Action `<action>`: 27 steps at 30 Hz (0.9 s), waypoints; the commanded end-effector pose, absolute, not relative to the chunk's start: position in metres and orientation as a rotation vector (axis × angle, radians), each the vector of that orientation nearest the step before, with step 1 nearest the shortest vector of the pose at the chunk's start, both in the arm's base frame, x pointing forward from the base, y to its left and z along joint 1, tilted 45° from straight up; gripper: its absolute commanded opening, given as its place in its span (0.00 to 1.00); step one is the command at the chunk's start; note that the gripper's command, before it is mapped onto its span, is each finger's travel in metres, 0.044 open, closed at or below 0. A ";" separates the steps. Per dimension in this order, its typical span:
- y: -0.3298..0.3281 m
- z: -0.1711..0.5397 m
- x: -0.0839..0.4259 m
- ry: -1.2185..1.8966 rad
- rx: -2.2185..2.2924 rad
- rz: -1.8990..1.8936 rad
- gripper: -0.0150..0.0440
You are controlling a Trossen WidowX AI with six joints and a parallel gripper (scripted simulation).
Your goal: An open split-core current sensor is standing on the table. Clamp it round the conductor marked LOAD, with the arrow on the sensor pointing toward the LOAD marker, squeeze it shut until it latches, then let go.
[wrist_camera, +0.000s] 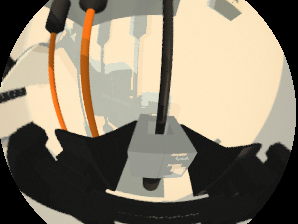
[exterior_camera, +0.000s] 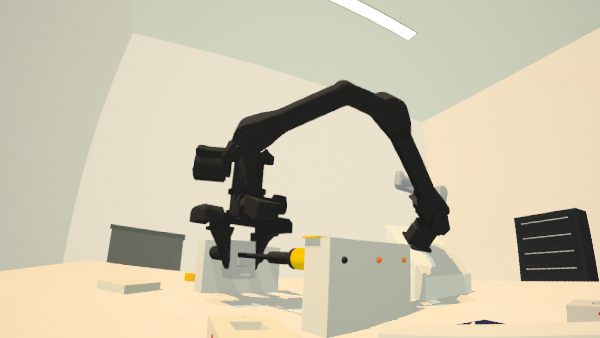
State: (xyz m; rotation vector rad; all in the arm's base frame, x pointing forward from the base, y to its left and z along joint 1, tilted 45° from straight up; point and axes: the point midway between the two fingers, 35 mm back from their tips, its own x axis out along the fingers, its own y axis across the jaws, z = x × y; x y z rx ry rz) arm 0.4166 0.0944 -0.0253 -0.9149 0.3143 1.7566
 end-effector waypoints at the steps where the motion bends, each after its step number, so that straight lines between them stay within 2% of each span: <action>1: 0.094 -0.025 0.416 0.314 -0.914 1.758 0.69; 4: 0.094 -0.025 0.416 0.314 -0.914 1.758 0.69; 11: 0.094 -0.025 0.416 0.314 -0.914 1.758 1.00; 20: 0.093 -0.024 0.417 0.314 -0.915 1.757 1.00; 27: 0.029 0.044 0.427 0.312 -0.926 1.753 1.00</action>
